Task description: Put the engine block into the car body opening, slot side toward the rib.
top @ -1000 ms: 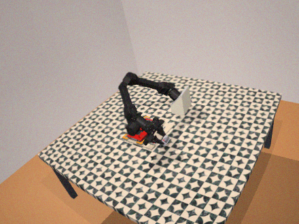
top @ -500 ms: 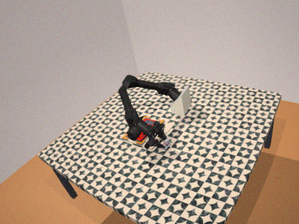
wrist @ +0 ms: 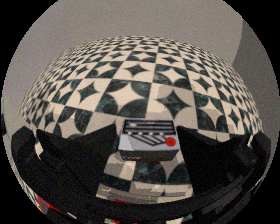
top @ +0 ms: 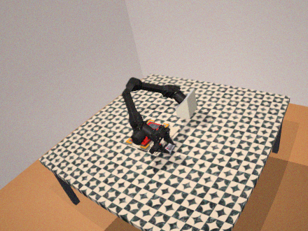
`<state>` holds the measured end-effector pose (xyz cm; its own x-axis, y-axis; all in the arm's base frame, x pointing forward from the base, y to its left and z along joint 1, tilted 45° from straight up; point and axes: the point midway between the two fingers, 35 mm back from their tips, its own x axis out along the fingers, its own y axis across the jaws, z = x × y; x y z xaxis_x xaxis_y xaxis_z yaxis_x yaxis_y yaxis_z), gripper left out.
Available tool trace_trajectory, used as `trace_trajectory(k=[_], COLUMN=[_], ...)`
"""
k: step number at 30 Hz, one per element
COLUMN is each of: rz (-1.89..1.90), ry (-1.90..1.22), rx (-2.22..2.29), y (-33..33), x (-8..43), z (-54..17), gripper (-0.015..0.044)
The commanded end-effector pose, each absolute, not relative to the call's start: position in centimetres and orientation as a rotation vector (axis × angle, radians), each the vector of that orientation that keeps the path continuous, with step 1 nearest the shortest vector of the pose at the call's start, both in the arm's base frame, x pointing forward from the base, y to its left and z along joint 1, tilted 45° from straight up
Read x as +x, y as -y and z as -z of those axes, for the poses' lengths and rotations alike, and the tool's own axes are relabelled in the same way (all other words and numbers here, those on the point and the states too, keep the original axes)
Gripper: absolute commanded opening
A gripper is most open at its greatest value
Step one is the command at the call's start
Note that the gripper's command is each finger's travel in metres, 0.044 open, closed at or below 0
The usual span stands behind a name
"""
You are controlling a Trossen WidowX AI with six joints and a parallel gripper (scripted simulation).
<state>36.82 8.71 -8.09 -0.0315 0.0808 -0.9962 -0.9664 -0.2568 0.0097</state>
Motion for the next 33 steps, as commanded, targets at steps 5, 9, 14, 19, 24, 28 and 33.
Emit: trace_trajectory(k=[5, 9, 14, 19, 24, 28, 33], rz=[-1.451, -1.448, -1.447, -1.447, -1.449, -1.449, -1.449], ry=[-1.025, -1.027, -1.027, -1.027, -1.021, -1.021, -1.021], rx=[-1.323, -1.330, -1.332, -1.332, -1.329, -1.329, -1.329], y=[-8.7, -8.7, -8.8, -8.8, -8.8, -8.8, -8.8], x=[36.9, 36.8, 36.8, 36.9, 36.8, 36.8, 36.8], z=[8.0, 7.5, 5.5, 3.6, 3.9, 3.9, 3.9], gripper=[0.0440, 0.0440, 0.0440, 0.0440, 0.0440, 0.0440, 0.0440])
